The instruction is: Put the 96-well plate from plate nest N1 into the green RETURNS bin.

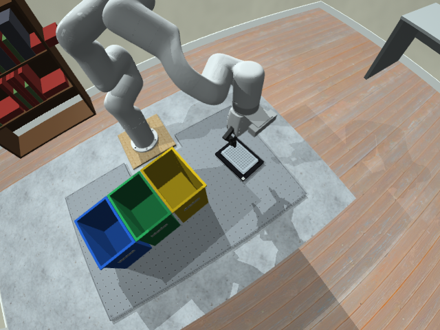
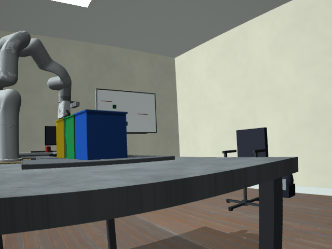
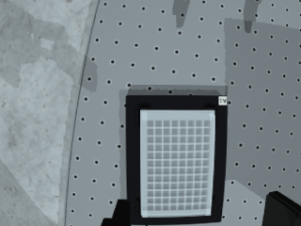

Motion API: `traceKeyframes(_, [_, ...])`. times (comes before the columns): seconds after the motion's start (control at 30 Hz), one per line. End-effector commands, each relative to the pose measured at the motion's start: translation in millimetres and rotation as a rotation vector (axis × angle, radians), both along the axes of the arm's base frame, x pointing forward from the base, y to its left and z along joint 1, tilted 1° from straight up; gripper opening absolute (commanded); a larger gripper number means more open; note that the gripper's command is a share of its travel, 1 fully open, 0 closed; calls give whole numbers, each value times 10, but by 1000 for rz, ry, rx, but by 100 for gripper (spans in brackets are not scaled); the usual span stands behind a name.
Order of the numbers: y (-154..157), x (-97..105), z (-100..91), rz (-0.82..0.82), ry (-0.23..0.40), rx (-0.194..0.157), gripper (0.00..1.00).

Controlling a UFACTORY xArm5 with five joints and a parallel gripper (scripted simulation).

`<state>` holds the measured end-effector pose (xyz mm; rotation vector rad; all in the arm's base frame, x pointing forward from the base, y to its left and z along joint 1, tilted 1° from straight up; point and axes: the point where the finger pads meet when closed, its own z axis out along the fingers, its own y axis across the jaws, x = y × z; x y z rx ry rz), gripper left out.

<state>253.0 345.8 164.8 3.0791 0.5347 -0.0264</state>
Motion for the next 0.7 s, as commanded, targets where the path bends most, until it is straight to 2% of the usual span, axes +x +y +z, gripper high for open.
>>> traceKeyframes(0.0, [10,8,-24,0,-3,4,100])
traceKeyframes(0.67, [3,7,-324,0,-3,4,100])
